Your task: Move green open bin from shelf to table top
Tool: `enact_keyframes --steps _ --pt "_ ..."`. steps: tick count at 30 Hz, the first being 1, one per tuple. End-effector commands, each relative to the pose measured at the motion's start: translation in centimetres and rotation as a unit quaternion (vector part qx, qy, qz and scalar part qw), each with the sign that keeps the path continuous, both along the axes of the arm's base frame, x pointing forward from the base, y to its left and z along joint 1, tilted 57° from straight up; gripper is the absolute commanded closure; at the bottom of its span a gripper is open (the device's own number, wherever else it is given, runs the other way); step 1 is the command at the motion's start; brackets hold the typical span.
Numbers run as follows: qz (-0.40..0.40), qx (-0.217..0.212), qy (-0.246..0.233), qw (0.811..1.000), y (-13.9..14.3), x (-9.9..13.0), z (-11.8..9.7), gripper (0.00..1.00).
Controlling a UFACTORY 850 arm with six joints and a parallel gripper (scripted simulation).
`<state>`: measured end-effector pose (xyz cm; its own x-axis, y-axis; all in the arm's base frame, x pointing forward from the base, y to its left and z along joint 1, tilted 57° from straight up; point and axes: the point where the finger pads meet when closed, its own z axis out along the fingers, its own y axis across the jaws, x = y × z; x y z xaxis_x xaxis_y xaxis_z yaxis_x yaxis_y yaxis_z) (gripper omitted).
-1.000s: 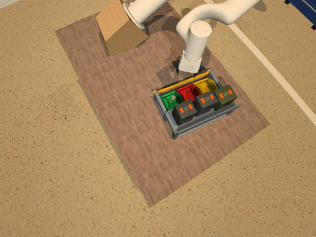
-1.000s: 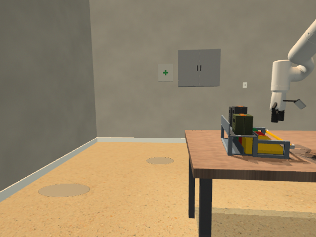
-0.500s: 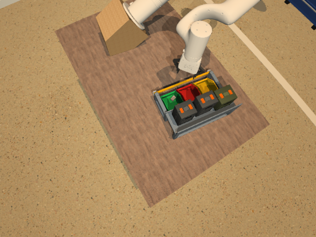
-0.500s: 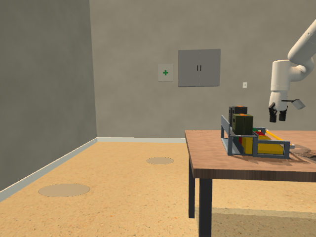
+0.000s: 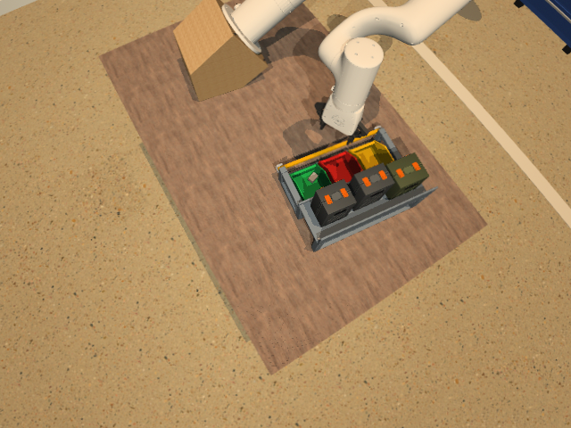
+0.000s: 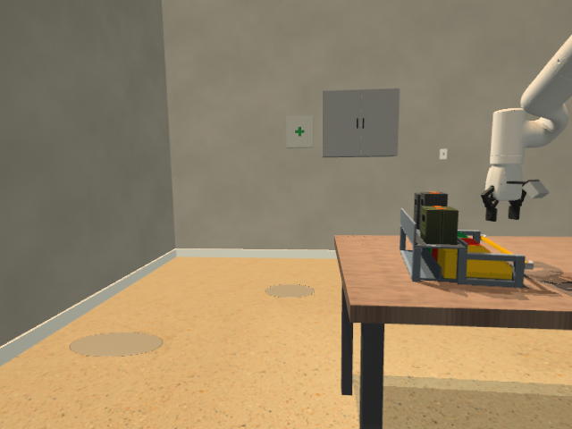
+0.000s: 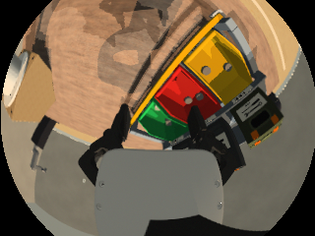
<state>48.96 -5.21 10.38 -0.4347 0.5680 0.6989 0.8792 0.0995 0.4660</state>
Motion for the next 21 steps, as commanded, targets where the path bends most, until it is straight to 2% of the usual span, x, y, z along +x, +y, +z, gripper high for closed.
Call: enact_keyframes --steps 1,2,14,19,21 --pt "-0.05 0.018 0.075 0.996 -0.06 0.04 0.03 0.0" --pt "-0.064 0.023 0.096 0.993 -0.06 0.04 0.03 0.0" --pt "-0.064 0.023 0.096 0.993 -0.06 0.04 0.03 0.0" --pt "-0.133 0.048 0.2 0.969 -0.06 0.04 0.03 0.0" --pt "-0.133 0.048 0.2 0.969 -0.06 0.04 0.03 0.0"
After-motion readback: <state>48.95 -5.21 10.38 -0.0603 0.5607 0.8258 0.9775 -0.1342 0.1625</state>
